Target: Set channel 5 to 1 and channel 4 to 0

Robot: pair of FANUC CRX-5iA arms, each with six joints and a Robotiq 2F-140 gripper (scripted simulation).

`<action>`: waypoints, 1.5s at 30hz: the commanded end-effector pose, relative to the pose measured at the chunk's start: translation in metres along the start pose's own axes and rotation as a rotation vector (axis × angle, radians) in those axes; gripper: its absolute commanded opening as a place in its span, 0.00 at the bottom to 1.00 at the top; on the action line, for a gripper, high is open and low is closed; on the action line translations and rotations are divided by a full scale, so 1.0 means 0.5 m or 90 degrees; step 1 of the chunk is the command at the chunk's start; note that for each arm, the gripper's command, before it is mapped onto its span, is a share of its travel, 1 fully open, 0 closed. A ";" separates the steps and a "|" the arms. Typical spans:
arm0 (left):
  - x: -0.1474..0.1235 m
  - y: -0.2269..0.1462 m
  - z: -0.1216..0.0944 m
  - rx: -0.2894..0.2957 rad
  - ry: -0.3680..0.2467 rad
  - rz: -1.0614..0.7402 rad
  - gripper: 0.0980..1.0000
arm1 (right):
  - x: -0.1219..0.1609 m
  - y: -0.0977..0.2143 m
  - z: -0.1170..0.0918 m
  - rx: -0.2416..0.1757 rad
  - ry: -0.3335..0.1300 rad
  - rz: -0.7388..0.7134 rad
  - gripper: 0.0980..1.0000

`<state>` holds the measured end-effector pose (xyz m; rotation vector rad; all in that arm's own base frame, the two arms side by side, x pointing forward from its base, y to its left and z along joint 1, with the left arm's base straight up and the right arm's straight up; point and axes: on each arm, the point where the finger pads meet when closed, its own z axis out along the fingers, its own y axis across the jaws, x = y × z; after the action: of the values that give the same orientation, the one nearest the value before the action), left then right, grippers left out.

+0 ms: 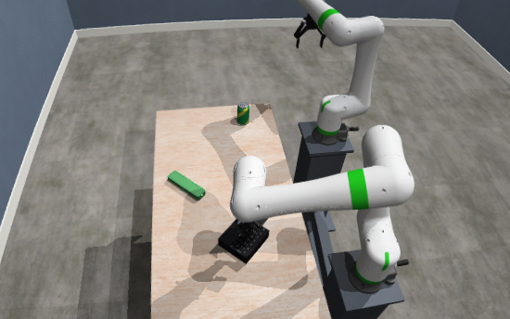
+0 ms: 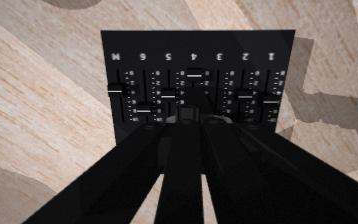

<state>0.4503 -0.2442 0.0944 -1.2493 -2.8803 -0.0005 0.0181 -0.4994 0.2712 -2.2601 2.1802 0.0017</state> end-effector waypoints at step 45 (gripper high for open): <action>-0.034 -0.045 -0.072 0.000 -0.001 0.000 0.00 | 0.001 0.000 -0.002 0.000 0.001 0.000 1.00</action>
<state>0.4453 -0.2712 0.1298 -1.2497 -2.8805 -0.0004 0.0181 -0.4994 0.2712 -2.2601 2.1802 0.0017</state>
